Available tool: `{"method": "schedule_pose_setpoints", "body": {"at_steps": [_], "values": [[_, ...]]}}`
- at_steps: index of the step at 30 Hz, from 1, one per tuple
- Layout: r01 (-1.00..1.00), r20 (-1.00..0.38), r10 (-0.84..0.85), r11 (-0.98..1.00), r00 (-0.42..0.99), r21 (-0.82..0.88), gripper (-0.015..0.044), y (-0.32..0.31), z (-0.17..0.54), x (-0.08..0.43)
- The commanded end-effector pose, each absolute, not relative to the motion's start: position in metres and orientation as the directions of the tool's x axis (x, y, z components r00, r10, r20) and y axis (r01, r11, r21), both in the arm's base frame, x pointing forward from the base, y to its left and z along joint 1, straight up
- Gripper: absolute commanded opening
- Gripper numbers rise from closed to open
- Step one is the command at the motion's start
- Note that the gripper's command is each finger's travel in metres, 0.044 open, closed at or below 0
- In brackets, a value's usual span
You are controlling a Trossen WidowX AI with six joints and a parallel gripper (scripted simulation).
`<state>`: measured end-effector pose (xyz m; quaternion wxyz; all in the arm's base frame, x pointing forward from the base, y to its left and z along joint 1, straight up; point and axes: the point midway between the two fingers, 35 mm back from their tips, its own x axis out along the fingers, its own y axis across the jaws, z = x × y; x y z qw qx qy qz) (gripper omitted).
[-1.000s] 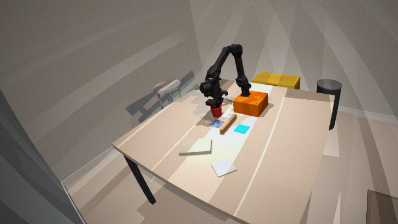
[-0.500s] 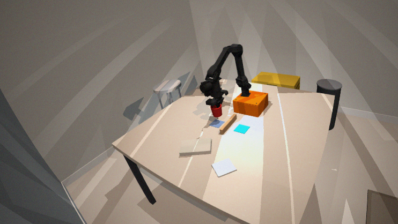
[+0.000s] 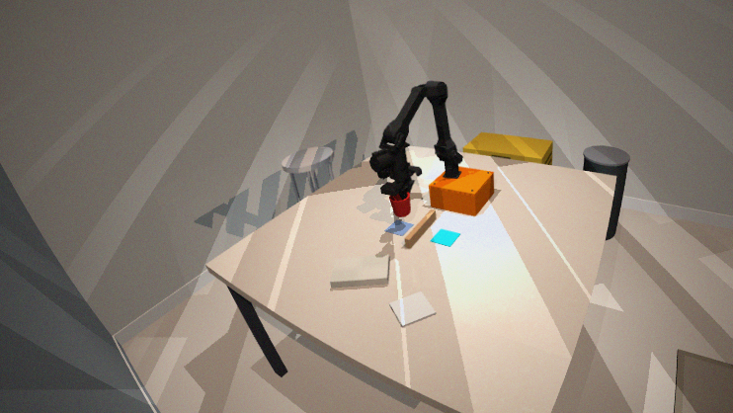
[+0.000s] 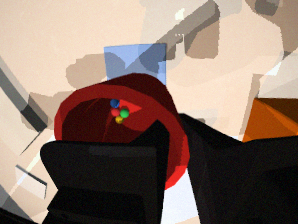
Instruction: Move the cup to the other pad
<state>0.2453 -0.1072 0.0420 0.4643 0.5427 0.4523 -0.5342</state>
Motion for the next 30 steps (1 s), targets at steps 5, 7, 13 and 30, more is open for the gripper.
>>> {"method": "schedule_pose_setpoints", "body": {"at_steps": [5, 7, 13, 30], "values": [[0.986, -1.000, -0.008, -0.163, 0.024, 0.025, 0.0000, -0.093, 0.043, 0.248], [0.986, -1.000, -0.008, -0.163, 0.024, 0.025, 0.0000, -0.089, 0.043, 0.248], [0.986, -1.000, -0.008, -0.164, 0.025, 0.026, 0.0000, -0.078, 0.043, 0.251], [0.986, -1.000, -0.006, -0.164, 0.026, 0.027, 0.0000, -0.047, 0.043, 0.256]]}}
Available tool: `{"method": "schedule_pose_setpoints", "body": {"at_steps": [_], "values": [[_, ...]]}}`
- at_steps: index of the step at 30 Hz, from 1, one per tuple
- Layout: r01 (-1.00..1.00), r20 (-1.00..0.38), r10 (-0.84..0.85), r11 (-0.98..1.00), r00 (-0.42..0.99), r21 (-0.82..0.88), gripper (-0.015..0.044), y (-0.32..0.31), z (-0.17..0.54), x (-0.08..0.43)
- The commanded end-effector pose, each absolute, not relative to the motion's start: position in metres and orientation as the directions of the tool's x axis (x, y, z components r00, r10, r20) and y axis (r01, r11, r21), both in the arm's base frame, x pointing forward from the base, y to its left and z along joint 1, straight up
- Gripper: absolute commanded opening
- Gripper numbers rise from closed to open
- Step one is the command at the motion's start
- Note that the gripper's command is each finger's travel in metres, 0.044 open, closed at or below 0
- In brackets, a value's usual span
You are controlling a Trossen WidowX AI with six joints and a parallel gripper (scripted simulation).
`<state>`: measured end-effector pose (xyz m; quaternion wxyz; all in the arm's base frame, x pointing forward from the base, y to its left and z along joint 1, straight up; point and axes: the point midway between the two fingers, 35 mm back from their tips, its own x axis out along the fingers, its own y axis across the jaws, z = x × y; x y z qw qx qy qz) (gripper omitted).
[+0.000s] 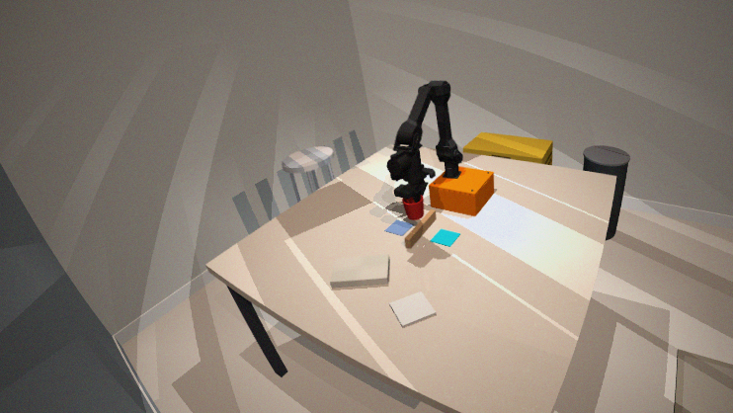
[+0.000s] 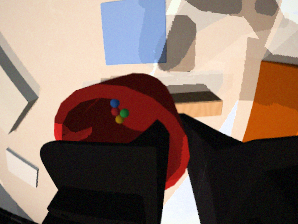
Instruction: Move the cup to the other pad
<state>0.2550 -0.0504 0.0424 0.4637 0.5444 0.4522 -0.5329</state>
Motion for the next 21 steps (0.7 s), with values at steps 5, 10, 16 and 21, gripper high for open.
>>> {"method": "schedule_pose_setpoints", "body": {"at_steps": [5, 10, 16, 21], "values": [[0.986, -1.000, -0.005, -0.164, 0.027, 0.027, 0.0000, -0.038, 0.043, 0.257], [0.986, -1.000, -0.005, -0.164, 0.027, 0.027, 0.0000, -0.028, 0.044, 0.259], [0.986, -1.000, -0.004, -0.165, 0.027, 0.027, 0.0000, -0.018, 0.044, 0.260], [0.986, -1.000, -0.003, -0.165, 0.027, 0.027, 0.0000, -0.008, 0.044, 0.262]]}}
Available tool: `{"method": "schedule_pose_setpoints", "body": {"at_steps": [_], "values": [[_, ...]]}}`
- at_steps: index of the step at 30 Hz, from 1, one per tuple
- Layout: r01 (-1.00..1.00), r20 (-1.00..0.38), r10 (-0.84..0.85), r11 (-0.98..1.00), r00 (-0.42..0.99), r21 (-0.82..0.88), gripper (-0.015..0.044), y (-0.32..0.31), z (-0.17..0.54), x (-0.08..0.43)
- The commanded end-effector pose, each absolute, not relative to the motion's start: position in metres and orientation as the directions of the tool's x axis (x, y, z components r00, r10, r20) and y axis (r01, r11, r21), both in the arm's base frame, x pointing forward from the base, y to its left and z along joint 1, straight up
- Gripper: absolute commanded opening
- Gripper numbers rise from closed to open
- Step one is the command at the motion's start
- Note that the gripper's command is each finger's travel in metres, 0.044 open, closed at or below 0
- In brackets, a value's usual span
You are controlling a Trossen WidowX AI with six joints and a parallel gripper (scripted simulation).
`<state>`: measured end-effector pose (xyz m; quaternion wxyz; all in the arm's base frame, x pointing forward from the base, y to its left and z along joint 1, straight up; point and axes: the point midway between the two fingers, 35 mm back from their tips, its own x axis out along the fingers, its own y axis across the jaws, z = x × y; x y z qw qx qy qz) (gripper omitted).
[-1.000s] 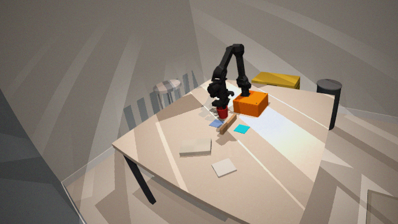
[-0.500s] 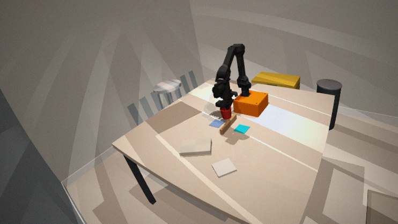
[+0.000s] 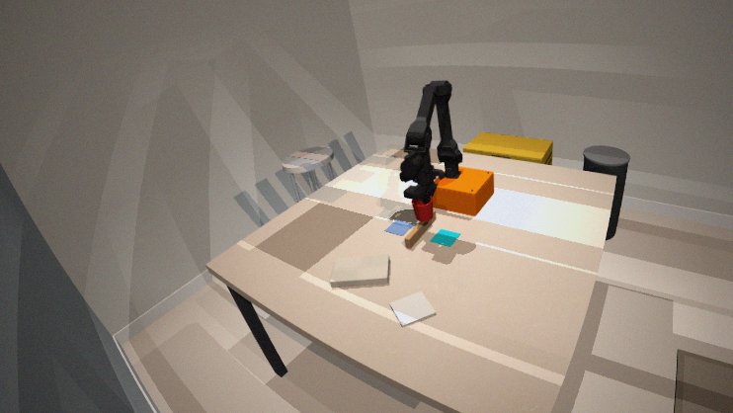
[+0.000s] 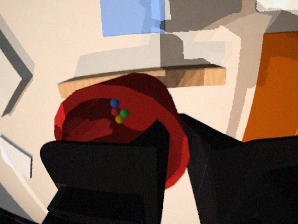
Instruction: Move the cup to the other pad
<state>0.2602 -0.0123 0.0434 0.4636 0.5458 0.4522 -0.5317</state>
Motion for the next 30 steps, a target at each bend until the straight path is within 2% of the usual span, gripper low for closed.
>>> {"method": "schedule_pose_setpoints", "body": {"at_steps": [1, 30], "values": [[0.986, -1.000, -0.003, -0.165, 0.027, 0.027, 0.0000, -0.006, 0.044, 0.262], [0.986, -1.000, 0.002, -0.165, 0.028, 0.027, 0.0000, 0.050, 0.047, 0.269]]}}
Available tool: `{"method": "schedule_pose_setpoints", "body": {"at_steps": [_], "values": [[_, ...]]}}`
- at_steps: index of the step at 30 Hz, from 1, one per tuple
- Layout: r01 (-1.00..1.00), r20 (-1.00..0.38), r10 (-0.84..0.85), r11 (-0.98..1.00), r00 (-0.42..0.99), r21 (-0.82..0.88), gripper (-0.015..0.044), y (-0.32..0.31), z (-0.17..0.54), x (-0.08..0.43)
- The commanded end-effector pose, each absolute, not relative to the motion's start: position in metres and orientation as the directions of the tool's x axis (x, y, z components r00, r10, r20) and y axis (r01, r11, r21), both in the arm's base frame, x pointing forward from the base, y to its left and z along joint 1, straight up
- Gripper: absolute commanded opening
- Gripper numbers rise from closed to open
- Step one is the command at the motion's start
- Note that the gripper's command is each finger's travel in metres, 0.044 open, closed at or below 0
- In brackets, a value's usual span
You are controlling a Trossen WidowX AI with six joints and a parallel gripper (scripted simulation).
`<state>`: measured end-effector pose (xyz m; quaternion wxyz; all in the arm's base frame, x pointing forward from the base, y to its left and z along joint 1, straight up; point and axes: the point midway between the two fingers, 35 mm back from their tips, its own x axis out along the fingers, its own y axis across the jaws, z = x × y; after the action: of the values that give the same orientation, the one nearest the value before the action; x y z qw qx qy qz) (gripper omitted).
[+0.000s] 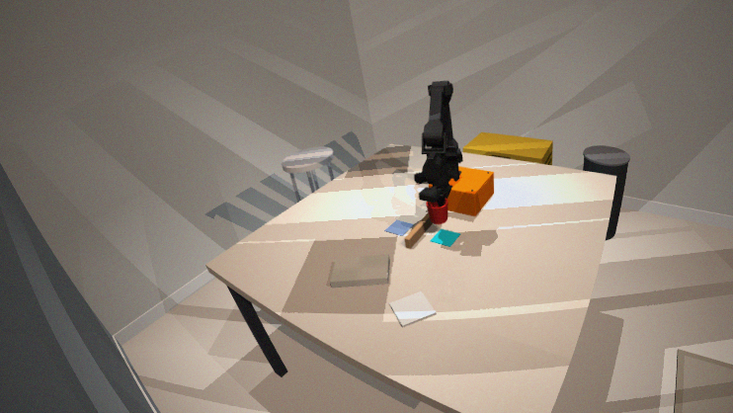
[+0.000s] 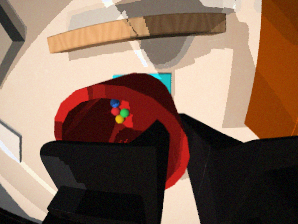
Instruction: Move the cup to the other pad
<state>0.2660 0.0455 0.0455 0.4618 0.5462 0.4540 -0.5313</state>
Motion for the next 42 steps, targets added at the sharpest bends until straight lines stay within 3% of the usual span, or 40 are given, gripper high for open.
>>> {"method": "schedule_pose_setpoints", "body": {"at_steps": [1, 42], "values": [[0.986, -1.000, 0.003, -0.165, 0.028, 0.027, 0.0000, 0.052, 0.047, 0.269], [0.986, -1.000, 0.004, -0.165, 0.027, 0.026, 0.0000, 0.069, -0.005, 0.272]]}}
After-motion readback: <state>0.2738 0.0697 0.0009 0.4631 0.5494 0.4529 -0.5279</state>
